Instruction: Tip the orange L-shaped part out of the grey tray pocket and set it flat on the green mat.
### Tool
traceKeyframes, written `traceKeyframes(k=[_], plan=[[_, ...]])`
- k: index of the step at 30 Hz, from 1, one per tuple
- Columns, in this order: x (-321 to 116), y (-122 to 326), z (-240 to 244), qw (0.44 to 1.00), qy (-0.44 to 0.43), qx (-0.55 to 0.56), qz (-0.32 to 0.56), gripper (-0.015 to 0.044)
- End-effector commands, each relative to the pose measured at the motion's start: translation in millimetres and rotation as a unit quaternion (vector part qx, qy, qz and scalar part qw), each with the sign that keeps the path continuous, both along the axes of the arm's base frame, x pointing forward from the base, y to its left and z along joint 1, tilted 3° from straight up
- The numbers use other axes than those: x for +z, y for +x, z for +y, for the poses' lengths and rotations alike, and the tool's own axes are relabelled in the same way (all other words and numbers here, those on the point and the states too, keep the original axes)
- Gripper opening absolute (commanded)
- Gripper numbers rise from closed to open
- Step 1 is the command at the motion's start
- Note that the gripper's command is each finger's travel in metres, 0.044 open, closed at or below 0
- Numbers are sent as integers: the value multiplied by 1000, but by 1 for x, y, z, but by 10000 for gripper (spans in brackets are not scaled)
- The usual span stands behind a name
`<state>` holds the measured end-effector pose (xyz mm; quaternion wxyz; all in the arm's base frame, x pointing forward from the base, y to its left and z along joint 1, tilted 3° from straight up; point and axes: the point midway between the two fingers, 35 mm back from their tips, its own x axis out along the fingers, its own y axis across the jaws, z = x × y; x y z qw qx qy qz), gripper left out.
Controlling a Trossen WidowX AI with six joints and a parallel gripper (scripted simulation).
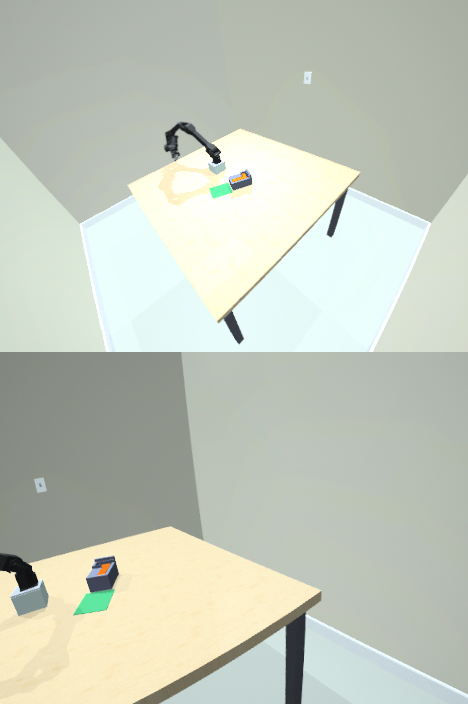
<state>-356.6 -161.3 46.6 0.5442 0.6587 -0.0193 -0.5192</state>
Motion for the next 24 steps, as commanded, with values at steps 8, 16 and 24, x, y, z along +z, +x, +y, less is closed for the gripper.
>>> traceKeyframes(k=[8, 16, 24], plan=[[7, 36, -44, 996, 26, 86, 19, 190], [17, 117, -123, 974, 71, 212, 47, 180], [25, 234, -176, 929, 119, 339, 89, 180]])
